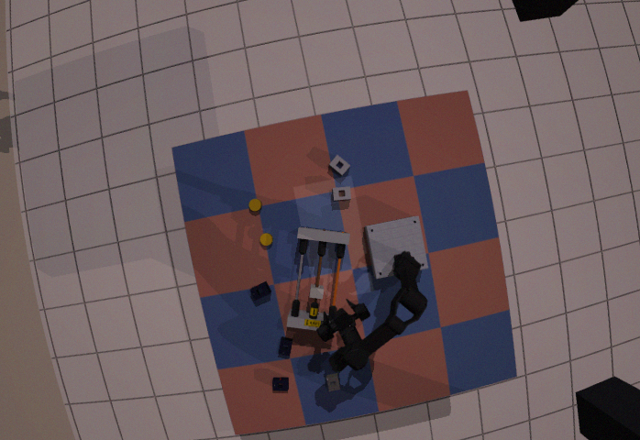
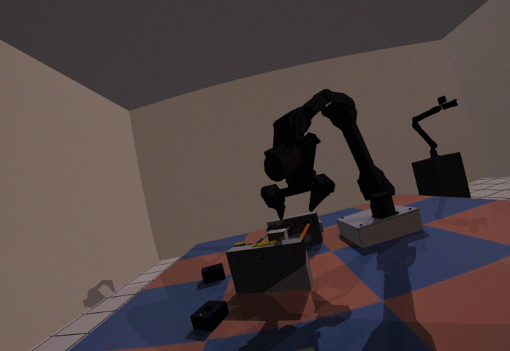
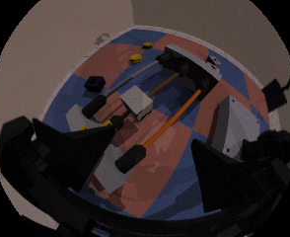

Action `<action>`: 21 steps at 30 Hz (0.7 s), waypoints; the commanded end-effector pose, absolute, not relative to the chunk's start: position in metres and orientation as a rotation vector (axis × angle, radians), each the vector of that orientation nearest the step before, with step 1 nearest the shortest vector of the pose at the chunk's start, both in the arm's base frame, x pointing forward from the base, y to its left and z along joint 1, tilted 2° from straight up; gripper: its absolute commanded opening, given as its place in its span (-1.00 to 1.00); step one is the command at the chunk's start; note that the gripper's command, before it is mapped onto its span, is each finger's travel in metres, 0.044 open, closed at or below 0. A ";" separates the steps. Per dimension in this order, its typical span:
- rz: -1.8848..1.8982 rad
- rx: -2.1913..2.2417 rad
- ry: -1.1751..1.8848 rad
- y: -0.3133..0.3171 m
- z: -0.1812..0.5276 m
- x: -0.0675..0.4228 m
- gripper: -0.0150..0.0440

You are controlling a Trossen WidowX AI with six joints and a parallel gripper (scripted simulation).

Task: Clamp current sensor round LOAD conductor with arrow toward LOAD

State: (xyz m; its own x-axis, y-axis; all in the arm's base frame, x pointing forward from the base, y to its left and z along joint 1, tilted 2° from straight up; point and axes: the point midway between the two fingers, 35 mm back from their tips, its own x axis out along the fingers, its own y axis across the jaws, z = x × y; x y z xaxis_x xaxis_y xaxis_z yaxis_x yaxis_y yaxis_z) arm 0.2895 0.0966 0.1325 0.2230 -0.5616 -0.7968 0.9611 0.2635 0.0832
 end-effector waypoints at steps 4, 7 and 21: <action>-0.934 0.392 0.565 0.124 0.142 0.265 1.00; -0.934 0.392 0.565 0.124 0.142 0.265 1.00; -0.958 0.415 0.595 0.125 0.139 0.268 1.00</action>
State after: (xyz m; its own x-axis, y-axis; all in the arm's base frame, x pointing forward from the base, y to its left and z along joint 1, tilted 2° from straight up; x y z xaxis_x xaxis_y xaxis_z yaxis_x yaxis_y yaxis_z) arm 0.2681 0.1240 0.1391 0.4378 -0.6359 -0.6356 0.8528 0.5176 0.0696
